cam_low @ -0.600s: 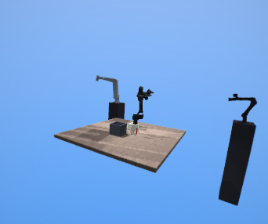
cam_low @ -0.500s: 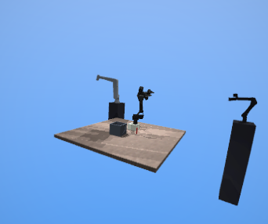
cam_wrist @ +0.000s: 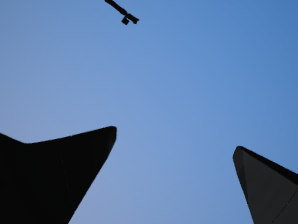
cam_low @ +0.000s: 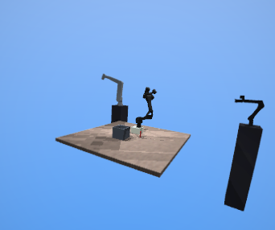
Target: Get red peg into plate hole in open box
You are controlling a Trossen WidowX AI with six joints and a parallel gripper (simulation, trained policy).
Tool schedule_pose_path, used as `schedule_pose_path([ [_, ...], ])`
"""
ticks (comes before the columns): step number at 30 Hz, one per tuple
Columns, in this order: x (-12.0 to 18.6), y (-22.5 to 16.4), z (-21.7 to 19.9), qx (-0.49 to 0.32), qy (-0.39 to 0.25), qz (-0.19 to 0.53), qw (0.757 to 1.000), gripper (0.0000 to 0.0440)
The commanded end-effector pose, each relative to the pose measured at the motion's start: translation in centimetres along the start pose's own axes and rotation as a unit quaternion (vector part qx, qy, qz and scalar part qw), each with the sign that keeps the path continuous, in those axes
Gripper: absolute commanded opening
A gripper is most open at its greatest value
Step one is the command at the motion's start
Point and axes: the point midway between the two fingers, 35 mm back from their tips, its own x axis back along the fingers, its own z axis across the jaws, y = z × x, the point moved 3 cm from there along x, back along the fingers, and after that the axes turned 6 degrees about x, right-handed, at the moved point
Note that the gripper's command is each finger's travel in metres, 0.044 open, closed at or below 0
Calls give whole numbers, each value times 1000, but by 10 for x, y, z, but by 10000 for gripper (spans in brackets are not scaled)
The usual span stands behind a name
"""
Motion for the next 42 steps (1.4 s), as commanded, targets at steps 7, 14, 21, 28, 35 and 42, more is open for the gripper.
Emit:
schedule_pose_path([
  [7, -21, -46, -35, 11, -116, 123, 986, 427],
  [14, -24, -78, -62, 10, -200, 207, 958, 427],
  [21, -15, -108, -88, 1, -283, 286, 916, 428],
  [28, 3, -133, -110, -11, -366, 356, 860, 428],
  [35, 29, -153, -129, -25, -447, 415, 792, 428],
  [42, 63, -166, -143, -35, -524, 464, 713, 429],
])
